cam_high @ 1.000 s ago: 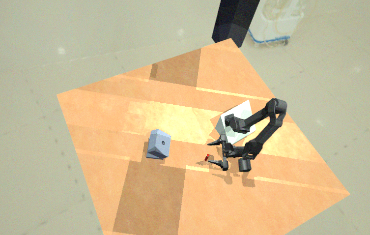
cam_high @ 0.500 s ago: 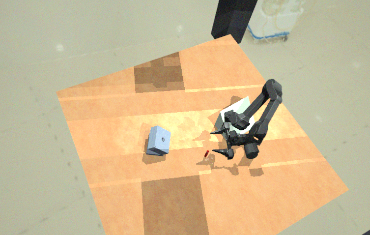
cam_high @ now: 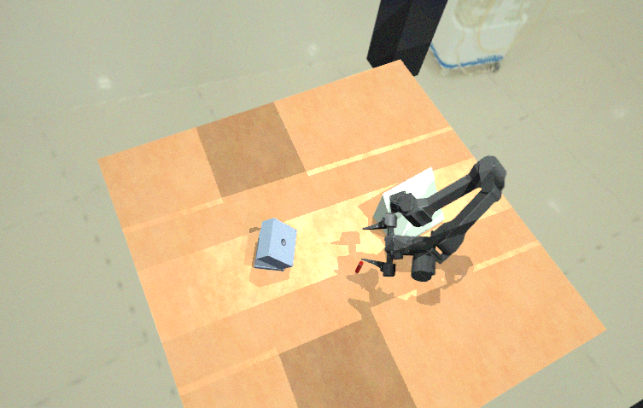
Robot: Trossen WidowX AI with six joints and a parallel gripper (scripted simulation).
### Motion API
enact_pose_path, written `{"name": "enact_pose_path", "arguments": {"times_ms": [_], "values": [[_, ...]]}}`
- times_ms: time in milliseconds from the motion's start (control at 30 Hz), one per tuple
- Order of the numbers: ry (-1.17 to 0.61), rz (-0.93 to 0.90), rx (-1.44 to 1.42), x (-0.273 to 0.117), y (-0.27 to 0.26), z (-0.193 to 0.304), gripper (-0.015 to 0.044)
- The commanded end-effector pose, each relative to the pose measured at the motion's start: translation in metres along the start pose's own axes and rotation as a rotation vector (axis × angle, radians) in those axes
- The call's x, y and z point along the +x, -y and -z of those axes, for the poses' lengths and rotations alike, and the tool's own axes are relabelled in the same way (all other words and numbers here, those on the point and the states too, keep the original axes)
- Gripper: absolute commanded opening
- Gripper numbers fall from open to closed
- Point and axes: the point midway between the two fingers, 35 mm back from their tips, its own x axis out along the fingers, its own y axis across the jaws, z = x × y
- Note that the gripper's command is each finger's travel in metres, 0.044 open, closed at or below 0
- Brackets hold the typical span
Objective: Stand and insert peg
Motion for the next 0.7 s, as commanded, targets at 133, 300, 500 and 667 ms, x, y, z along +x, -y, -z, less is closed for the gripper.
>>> {"name": "enact_pose_path", "arguments": {"times_ms": [133,300,500,667], "values": [[-0.23,0.054,-0.11,0.01,0.0,0.014,0.044],[-0.377,0.064,-0.147,0.015,0.001,0.023,0.044],[-0.56,0.043,-0.163,0.019,-0.001,0.032,0.044],[-0.71,-0.002,-0.15,0.021,-0.004,0.037,0.044]]}}
